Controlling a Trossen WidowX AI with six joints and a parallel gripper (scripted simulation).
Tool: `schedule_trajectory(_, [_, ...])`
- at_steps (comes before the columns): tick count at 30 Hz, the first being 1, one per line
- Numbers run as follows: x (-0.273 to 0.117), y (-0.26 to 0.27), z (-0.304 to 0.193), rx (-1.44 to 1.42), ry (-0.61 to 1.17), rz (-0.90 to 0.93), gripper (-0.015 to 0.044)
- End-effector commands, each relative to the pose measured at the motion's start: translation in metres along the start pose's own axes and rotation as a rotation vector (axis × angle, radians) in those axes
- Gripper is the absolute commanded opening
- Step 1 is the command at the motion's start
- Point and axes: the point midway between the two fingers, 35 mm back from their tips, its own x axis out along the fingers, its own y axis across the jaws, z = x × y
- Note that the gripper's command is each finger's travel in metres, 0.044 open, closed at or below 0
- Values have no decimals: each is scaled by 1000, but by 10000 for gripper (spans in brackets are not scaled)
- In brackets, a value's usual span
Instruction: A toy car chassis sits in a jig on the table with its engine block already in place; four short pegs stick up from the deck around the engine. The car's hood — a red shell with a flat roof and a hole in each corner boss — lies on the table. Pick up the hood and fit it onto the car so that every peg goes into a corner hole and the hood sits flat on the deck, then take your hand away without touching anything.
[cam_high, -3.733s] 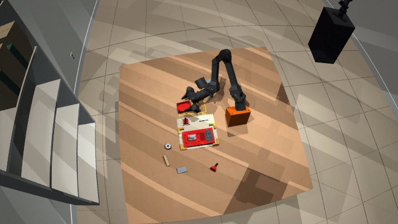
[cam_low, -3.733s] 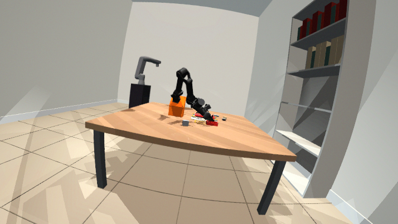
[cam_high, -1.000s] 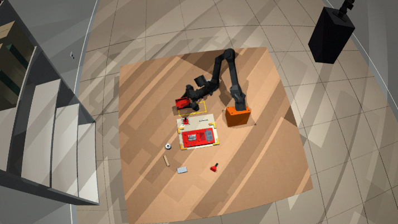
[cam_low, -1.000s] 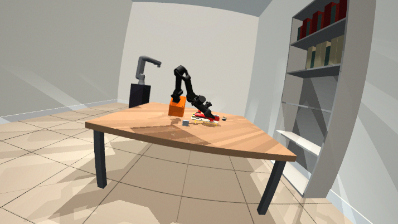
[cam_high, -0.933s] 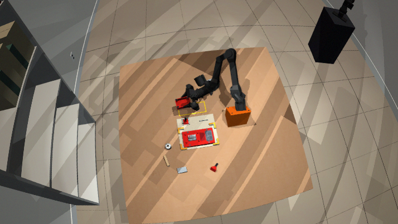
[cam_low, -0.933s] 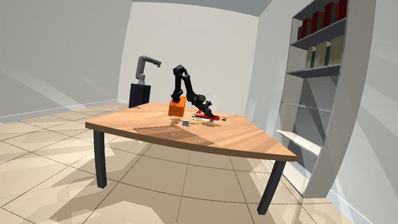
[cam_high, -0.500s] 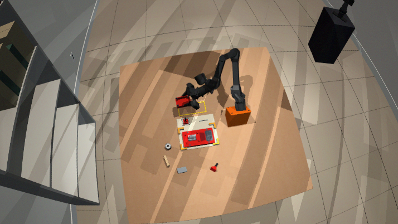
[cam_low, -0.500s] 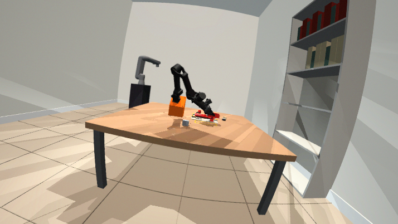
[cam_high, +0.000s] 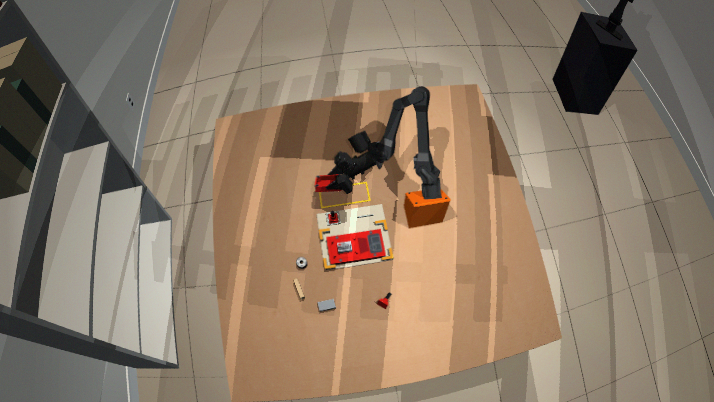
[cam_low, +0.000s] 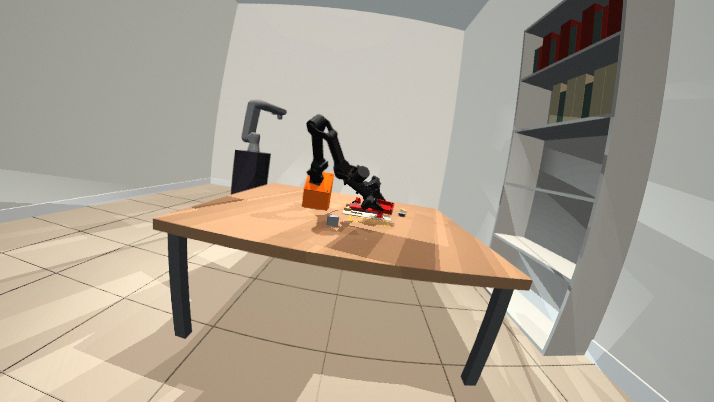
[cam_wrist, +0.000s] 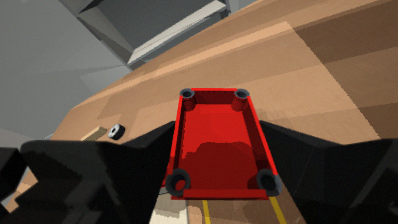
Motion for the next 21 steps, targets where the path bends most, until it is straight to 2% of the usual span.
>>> schedule_trajectory(1, [0, 0, 0, 138, -1, 0, 0])
schedule_trajectory(21, [0, 0, 0, 790, -1, 0, 0])
